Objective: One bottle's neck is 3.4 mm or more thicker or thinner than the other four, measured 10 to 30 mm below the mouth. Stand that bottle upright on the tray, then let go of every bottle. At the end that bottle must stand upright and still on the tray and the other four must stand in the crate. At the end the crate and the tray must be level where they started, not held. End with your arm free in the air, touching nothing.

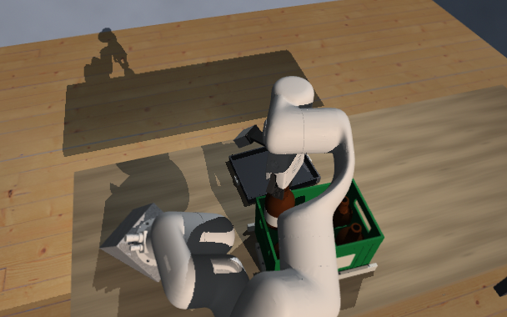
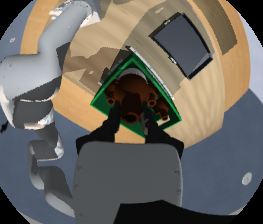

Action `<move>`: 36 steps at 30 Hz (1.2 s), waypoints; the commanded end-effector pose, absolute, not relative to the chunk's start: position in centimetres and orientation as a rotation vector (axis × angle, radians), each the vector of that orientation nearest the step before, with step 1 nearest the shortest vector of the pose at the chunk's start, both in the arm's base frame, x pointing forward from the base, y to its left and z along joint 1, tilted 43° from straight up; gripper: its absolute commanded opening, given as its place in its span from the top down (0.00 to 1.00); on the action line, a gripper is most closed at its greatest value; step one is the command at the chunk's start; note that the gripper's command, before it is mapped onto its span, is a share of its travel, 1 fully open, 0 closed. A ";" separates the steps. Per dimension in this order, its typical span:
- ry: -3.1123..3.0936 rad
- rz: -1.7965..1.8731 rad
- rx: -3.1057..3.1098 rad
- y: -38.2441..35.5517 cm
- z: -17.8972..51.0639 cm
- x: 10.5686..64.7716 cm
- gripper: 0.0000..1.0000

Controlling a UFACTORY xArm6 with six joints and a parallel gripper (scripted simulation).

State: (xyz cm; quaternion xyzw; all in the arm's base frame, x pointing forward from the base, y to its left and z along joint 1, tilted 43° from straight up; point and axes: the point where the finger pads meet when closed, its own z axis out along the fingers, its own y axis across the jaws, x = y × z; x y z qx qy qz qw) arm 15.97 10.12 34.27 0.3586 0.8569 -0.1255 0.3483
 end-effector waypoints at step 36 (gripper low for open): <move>2.222 -0.323 0.930 10.4 34.7 15.7 1.00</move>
